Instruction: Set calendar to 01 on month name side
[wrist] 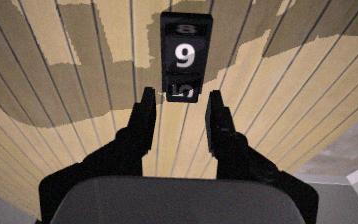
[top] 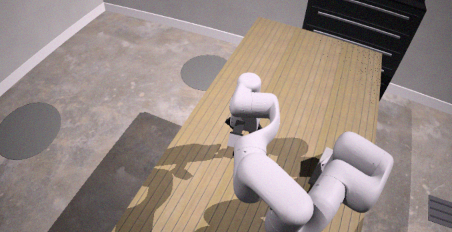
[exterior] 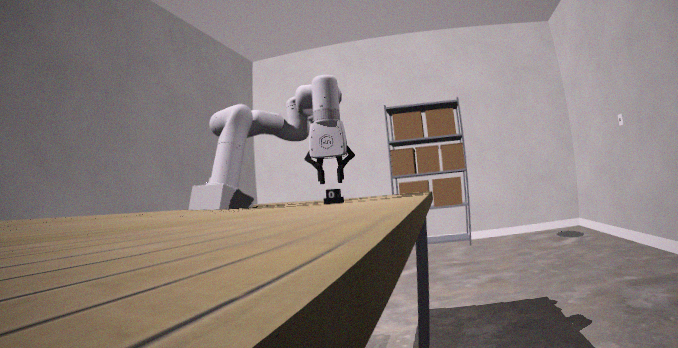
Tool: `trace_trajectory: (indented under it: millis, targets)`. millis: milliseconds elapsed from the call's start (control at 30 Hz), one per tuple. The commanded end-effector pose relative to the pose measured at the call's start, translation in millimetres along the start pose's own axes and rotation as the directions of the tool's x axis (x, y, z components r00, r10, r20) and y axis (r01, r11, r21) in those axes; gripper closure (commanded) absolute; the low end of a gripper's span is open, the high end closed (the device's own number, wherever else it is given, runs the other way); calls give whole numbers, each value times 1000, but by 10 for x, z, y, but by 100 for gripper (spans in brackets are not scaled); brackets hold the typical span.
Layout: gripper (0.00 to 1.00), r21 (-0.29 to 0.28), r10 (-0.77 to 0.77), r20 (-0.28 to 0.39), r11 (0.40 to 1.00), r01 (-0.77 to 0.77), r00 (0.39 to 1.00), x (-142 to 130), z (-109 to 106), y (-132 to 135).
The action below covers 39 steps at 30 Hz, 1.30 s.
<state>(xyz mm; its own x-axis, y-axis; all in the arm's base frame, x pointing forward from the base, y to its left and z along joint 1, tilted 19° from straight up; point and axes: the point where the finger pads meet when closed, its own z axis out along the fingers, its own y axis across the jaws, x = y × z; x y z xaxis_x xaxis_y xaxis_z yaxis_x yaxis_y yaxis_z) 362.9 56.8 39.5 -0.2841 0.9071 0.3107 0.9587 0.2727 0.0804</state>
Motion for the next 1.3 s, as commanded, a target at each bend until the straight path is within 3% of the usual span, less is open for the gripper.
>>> trace_trajectory:
  millis: [0,1267]
  targets:
    - [53,-3,0,1,1000,0,1000,-3,36,8]
    - [53,-3,0,1,1000,0,1000,-4,88,8]
